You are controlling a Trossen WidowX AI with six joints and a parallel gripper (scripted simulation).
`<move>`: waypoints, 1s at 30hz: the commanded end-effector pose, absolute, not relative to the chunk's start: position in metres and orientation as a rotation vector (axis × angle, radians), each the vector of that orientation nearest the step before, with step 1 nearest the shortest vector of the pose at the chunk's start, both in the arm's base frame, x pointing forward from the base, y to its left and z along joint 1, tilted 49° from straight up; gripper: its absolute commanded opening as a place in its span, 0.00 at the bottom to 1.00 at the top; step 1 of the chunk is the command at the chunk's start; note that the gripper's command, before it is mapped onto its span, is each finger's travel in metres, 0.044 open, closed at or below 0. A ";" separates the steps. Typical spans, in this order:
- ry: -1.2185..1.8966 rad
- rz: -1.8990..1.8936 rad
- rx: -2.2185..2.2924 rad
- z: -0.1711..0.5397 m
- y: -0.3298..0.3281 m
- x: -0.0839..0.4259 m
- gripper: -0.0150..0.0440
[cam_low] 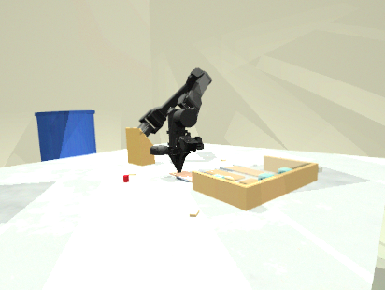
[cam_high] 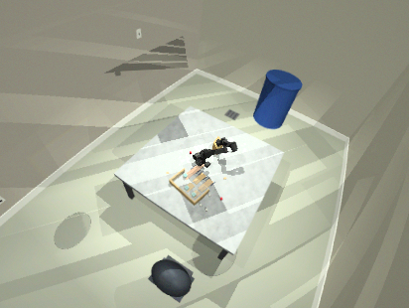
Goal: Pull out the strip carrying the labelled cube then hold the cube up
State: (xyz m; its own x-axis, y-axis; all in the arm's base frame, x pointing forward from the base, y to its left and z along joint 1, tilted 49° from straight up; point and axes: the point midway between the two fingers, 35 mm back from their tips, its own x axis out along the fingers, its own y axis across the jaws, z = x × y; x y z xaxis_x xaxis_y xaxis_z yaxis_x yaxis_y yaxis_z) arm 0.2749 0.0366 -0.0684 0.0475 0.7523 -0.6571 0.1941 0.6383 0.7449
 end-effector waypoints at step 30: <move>1.527 0.514 0.831 -0.066 0.047 0.219 0.25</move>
